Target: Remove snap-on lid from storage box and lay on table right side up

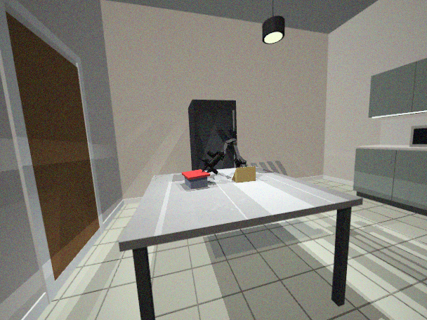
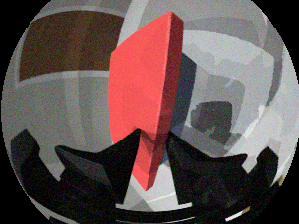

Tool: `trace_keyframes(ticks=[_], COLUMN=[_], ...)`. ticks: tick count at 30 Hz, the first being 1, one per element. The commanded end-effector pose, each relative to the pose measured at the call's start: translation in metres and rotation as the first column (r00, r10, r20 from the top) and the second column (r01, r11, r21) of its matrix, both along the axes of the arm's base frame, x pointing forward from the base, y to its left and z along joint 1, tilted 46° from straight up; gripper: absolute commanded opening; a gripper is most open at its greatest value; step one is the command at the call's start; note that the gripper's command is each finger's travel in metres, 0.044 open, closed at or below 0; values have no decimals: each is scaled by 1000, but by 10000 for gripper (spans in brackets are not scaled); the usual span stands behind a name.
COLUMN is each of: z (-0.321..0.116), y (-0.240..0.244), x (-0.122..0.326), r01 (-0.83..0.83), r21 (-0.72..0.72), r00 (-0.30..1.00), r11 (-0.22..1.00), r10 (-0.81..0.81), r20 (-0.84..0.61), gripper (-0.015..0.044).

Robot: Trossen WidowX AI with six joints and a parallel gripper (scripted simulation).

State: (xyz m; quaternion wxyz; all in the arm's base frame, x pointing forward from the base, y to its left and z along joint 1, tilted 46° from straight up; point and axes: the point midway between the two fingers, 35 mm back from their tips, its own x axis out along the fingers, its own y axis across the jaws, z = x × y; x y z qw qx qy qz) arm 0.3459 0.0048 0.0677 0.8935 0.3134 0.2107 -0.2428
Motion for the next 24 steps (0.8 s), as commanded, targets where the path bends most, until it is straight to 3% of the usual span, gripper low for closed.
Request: trace_keyframes(ticks=[1, 24], z=[2, 5], y=[2, 5], x=[0, -1], r01=[1, 1], r21=[3, 3], r00=[1000, 1000], r11=[1000, 1000], r10=[-1, -1], r20=[4, 4], gripper=[0, 0])
